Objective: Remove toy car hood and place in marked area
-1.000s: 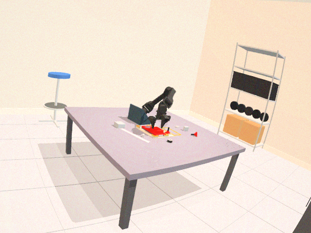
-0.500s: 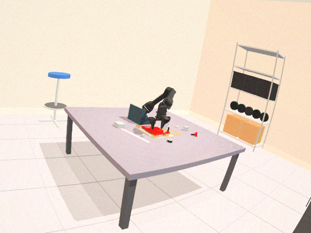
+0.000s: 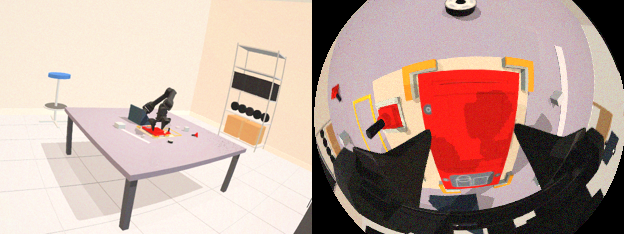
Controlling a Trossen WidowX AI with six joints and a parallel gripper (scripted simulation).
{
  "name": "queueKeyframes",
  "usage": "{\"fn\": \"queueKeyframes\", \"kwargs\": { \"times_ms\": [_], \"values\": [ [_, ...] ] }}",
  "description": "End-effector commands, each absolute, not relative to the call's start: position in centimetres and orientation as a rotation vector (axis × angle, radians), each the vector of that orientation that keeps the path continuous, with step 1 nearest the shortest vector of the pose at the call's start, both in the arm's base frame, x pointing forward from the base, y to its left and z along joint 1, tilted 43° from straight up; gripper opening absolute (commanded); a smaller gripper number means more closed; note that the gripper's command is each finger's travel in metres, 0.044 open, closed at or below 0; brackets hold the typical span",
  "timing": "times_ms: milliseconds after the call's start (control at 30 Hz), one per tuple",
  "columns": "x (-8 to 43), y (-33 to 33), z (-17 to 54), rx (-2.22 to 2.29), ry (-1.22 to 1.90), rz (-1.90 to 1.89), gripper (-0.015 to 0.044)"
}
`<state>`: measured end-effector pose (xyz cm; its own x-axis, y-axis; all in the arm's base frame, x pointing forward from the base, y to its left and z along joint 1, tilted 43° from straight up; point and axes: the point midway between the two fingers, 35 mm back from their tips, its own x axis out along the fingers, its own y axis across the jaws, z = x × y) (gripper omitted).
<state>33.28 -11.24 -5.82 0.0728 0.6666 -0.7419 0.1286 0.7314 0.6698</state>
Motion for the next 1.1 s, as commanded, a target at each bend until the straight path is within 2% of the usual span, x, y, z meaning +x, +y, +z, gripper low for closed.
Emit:
{"fn": "queueKeyframes", "kwargs": {
  "times_ms": [0, 133, 433, 767, 1067],
  "values": [
    [33.22, -11.01, -6.01, 0.699, 1.467, 0.457, 0.044],
    [33.28, -11.21, -5.86, 0.69, 1.468, 0.456, 0.0335],
    [33.28, -11.21, -5.86, 0.69, 1.468, 0.456, 0.0275],
    [33.26, -11.55, -5.51, 0.69, 1.468, 0.456, 0.0012],
    [33.22, -11.95, -5.08, 0.69, 1.468, 0.456, 0.0]
  ]
}}
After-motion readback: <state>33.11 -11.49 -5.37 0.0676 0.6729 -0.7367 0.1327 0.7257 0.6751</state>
